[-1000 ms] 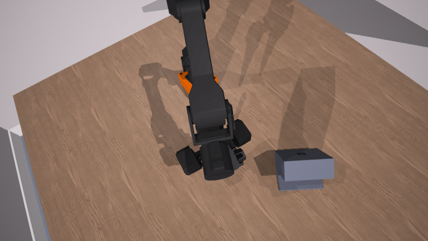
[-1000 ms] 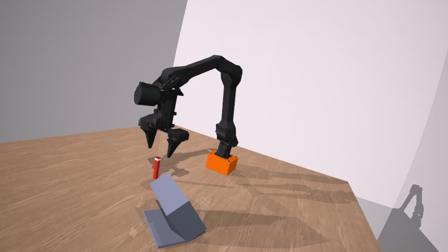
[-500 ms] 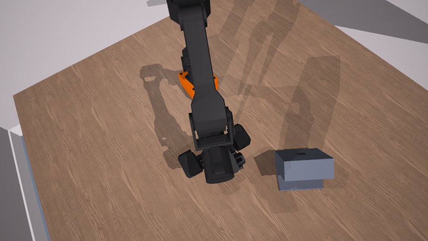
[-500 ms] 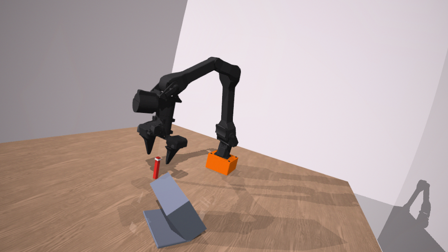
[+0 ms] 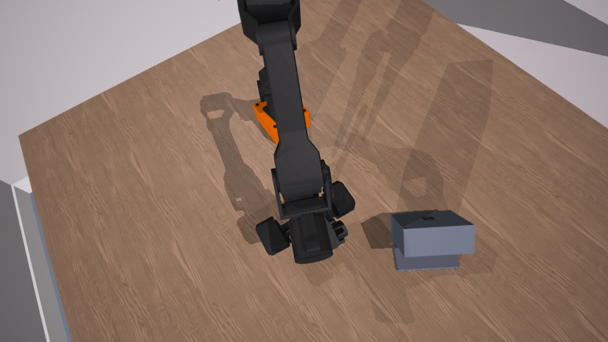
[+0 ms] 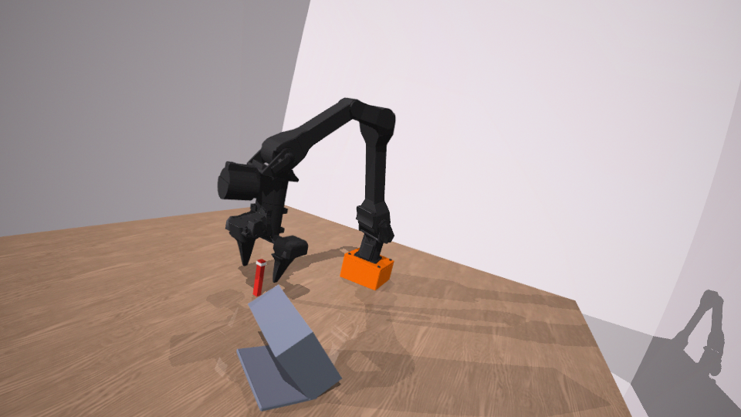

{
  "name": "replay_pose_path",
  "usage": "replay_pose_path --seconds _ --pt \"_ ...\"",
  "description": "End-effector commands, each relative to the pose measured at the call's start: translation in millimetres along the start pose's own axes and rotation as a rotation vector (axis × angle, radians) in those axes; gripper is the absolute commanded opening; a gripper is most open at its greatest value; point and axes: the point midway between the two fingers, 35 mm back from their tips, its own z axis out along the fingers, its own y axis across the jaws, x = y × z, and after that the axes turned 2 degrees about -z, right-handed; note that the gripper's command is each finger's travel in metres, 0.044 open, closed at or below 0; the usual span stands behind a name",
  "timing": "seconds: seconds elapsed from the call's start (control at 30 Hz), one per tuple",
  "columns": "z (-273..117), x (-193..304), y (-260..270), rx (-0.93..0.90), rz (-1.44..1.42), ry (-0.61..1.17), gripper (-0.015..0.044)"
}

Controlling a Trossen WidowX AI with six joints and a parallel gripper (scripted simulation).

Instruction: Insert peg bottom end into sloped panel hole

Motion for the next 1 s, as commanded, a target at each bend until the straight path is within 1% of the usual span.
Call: replay_pose_path --seconds 0.0,0.17,0.7,0.8,0.97 --pt "7.5 0.9 -0.5 0.004 0.006 0.003 0.0440" --pt "13.0 1.5 -0.3 0.004 0.006 0.003 0.0440" --pt "9.1 1.0 0.3 0.000 0.000 0.001 0.0020" --pt "9.1 1.0 0.3 0.000 0.000 0.001 0.0000" --pt "6.9 0.7 0.2 0.000 0.000 0.001 0.0000"
